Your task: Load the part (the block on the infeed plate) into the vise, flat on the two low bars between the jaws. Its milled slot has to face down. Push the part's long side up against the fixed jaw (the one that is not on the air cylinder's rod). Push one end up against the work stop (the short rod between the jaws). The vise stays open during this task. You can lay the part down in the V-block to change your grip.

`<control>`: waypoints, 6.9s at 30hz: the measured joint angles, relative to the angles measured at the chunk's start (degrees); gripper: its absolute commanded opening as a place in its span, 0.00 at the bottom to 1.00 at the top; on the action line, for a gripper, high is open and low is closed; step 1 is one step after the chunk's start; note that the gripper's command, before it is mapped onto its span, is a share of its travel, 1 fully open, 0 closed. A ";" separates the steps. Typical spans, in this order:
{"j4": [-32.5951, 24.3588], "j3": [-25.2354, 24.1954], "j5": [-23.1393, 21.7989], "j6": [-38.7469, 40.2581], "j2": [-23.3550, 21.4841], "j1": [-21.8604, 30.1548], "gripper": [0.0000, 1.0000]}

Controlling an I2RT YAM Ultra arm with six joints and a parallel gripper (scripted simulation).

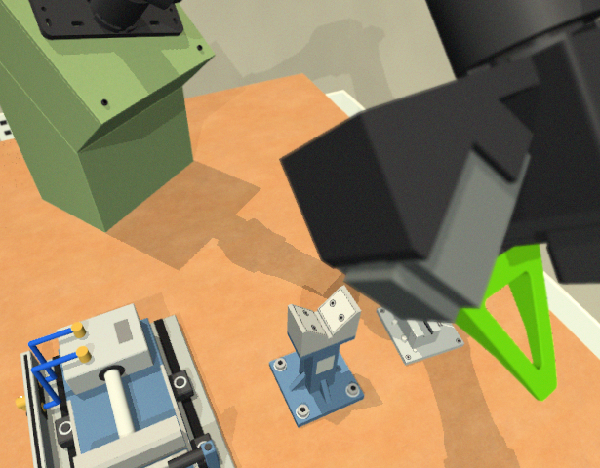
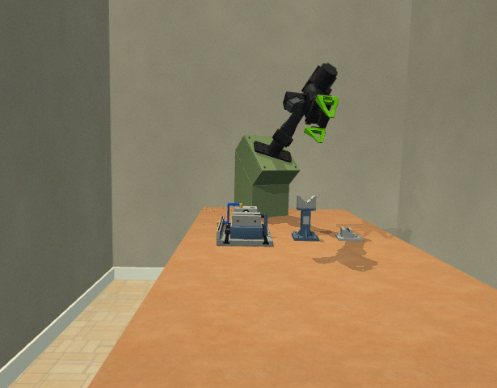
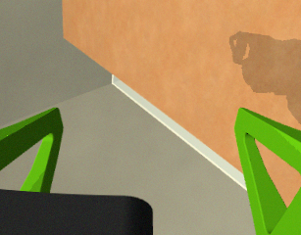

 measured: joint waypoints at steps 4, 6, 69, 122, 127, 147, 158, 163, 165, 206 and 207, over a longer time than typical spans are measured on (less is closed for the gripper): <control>-0.02 0.00 0.00 -0.07 0.00 0.15 1.00; -0.15 0.00 0.00 -0.50 0.00 0.63 1.00; -25.33 -6.73 15.96 -105.11 -3.41 29.16 1.00; -38.62 -9.35 25.14 -158.22 -4.68 42.07 0.81; -38.62 -9.35 25.14 -158.22 -4.68 42.07 0.81; -38.62 -9.35 25.14 -158.22 -4.68 42.07 0.81; -38.21 -9.60 25.16 -158.22 -4.70 42.07 0.81; -37.81 -9.97 25.22 -158.22 -4.31 42.07 0.81; -37.68 -9.97 25.24 -158.22 -4.17 42.07 0.81; -27.36 -13.55 25.90 -157.70 3.28 43.06 0.81; -26.91 -13.55 25.92 -157.68 3.41 43.06 0.81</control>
